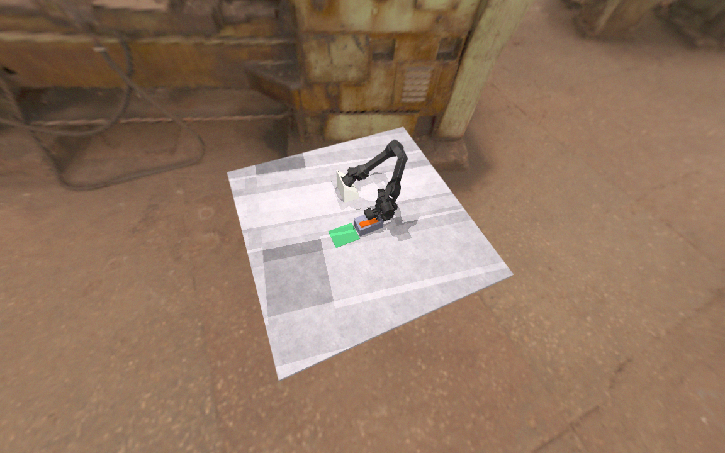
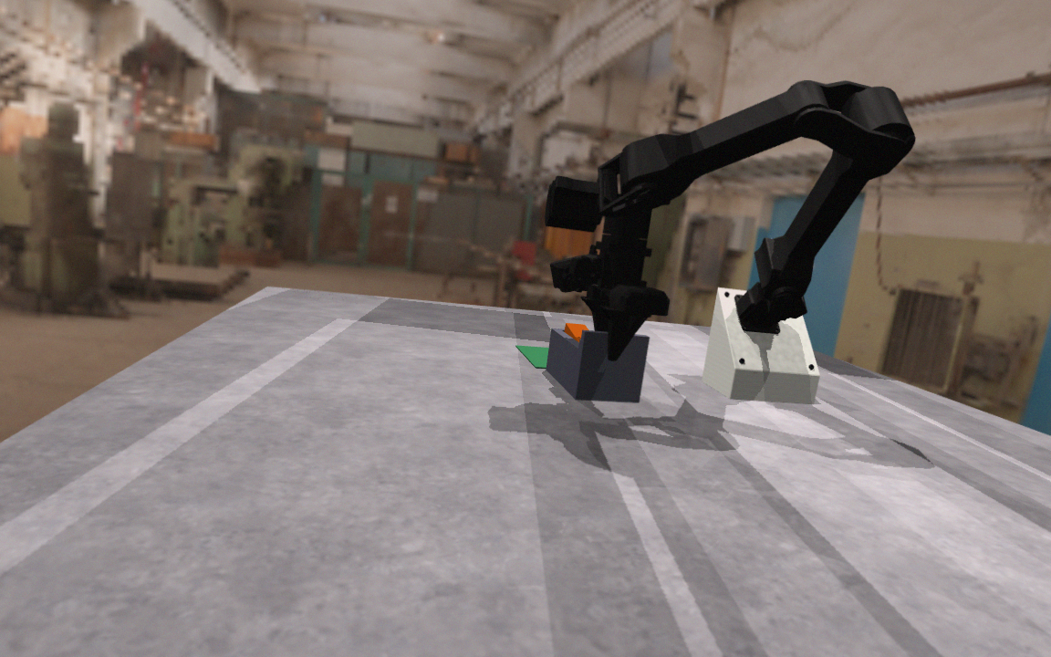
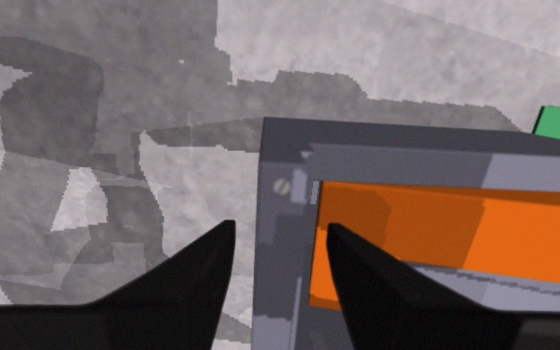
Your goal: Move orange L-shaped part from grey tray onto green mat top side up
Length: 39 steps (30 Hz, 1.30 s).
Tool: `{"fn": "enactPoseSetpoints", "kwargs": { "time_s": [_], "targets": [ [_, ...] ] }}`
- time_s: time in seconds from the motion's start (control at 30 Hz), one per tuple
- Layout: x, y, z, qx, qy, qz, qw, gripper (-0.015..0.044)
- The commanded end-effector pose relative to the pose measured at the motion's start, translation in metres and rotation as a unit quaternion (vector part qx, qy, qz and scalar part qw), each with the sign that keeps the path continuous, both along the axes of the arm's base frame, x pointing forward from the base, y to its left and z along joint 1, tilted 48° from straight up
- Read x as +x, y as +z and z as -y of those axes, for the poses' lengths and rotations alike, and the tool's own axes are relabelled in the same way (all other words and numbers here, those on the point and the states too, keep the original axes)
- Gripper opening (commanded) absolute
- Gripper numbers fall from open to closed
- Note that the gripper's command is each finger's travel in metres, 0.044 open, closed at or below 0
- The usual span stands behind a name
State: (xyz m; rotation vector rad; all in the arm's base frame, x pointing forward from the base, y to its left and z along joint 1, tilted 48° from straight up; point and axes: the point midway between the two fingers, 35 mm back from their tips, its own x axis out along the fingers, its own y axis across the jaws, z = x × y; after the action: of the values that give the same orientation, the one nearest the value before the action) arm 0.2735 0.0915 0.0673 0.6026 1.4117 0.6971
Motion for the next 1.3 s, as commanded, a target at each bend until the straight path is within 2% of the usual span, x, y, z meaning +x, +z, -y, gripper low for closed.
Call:
{"fn": "enactPoseSetpoints", "kwargs": {
  "time_s": [0.0, 0.8, 1.27],
  "targets": [
    [-0.002, -0.007, -0.007, 0.001, -0.001, -0.006, 1.000, 0.0180],
    [-0.003, -0.015, -0.016, 0.002, 0.000, -0.006, 1.000, 0.0180],
    [-0.004, 0.003, -0.014, 0.002, 0.000, -0.006, 1.000, 0.0180]
  ]
}}
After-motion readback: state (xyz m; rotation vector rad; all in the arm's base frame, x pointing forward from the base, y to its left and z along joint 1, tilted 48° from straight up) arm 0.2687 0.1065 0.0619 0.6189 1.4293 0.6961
